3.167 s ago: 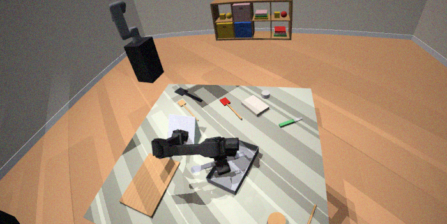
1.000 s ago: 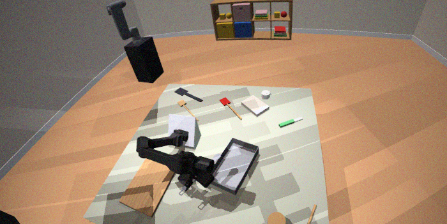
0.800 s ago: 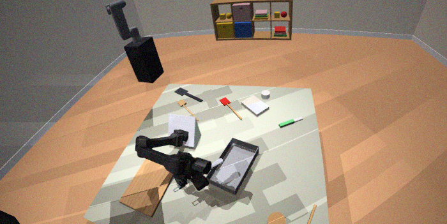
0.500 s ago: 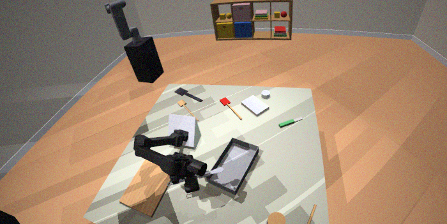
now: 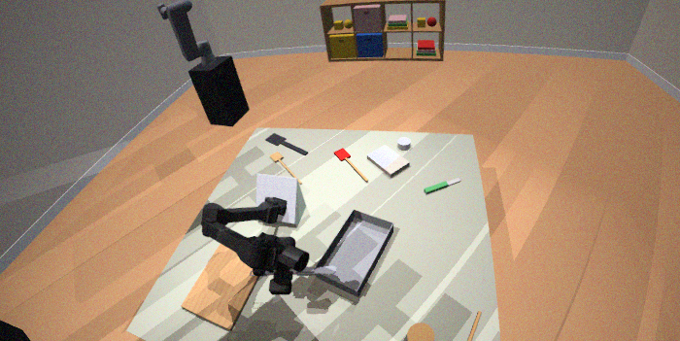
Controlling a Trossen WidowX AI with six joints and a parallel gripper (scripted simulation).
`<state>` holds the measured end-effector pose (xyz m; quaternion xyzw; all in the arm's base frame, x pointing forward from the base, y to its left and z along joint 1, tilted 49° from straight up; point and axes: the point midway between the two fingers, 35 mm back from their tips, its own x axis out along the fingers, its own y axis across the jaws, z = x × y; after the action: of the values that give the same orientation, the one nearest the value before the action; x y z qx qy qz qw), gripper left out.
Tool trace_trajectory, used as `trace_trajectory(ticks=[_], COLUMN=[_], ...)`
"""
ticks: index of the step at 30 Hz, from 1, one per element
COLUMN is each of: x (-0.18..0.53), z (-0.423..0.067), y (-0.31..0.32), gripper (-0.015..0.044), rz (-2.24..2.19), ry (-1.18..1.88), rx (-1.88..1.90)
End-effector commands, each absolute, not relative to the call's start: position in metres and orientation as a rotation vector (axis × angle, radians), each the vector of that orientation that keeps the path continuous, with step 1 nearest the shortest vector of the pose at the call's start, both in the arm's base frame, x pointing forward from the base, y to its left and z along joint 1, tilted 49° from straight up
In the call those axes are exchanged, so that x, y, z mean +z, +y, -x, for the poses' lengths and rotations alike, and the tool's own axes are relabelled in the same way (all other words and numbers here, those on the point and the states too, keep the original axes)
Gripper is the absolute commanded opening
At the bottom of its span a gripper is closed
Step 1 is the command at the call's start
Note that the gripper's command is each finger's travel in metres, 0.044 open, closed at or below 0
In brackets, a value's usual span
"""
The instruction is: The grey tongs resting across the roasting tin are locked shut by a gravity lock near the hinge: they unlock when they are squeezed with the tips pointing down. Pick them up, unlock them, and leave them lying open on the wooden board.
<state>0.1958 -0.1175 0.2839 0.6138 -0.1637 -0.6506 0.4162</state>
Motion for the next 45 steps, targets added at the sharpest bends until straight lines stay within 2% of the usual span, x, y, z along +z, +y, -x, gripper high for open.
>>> trace_trajectory(ticks=[1, 22, 45], x=[0.283, 0.270, 0.264], z=[-0.189, -0.147, -0.100], y=[-0.122, -0.158, -0.182], gripper=[-0.0150, -0.0150, -0.0150], rz=[-1.538, -1.512, -1.559], ry=[-0.386, -0.128, 0.124], rx=[-1.660, -1.848, -1.878])
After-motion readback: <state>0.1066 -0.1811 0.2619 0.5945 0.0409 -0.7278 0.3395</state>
